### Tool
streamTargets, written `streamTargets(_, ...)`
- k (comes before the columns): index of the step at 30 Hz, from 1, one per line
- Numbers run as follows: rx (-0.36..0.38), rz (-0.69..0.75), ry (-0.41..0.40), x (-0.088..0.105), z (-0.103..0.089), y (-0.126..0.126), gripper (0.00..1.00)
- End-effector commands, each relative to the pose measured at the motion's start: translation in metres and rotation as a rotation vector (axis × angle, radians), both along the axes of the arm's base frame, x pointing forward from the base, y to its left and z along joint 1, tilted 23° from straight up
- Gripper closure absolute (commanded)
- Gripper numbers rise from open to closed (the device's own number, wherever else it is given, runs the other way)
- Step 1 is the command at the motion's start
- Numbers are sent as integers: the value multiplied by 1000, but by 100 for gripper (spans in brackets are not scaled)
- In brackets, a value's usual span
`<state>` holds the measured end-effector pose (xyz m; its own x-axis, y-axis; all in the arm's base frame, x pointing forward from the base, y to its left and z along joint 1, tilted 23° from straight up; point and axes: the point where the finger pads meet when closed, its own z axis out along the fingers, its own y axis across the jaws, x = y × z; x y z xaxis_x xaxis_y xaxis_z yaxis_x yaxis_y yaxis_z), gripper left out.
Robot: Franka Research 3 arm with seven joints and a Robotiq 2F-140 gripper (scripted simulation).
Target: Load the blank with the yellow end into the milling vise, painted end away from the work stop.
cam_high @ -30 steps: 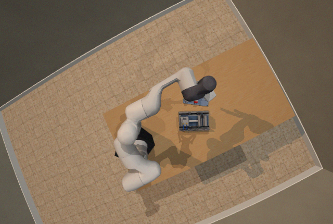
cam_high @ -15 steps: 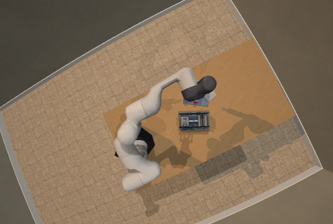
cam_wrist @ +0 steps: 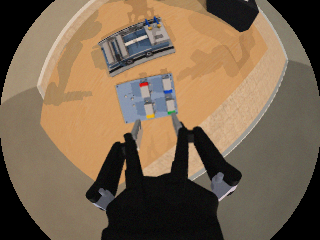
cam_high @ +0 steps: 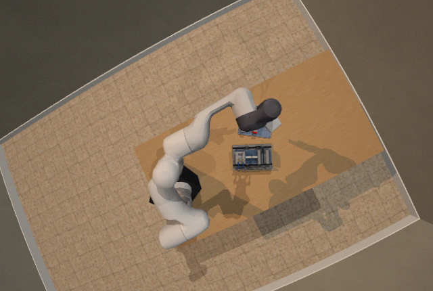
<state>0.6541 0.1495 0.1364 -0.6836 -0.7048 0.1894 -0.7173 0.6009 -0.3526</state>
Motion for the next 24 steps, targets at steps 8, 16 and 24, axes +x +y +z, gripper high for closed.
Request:
streamTargets(8, 0, 0, 0, 0, 0, 0, 59)
streamTargets(16, 0, 0, 0, 0, 0, 0, 59)
streamTargets(24, 4, -14, -4, 22, -42, -16, 59)
